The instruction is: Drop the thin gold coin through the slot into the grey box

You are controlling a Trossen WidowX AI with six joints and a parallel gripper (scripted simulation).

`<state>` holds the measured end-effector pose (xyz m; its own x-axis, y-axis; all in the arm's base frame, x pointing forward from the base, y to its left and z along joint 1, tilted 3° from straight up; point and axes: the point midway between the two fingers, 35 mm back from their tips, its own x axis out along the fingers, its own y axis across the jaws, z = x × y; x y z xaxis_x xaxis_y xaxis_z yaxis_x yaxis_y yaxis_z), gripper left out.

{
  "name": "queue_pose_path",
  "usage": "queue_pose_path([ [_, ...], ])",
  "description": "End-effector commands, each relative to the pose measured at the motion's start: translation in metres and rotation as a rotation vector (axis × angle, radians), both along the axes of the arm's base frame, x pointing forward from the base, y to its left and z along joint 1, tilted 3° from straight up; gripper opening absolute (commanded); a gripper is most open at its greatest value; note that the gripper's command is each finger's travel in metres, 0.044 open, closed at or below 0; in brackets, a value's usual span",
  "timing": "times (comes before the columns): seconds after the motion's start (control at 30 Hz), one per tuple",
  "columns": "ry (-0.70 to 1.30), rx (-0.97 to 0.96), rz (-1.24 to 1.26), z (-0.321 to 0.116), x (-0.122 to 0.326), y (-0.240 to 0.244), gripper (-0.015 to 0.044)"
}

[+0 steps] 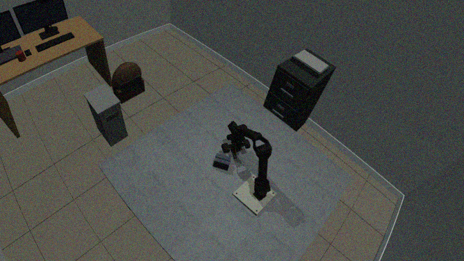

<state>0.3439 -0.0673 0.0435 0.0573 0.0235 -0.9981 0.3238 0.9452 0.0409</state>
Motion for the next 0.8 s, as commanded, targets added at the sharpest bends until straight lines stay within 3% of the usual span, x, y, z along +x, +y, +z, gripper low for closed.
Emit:
queue_pose_path([
  [0.0, -0.006, -0.001, -0.003, 0.010, 0.002, -0.001, 0.0000],
  [0.77, -0.006, -0.001, -0.003, 0.069, 0.000, -0.003, 0.0000],
])
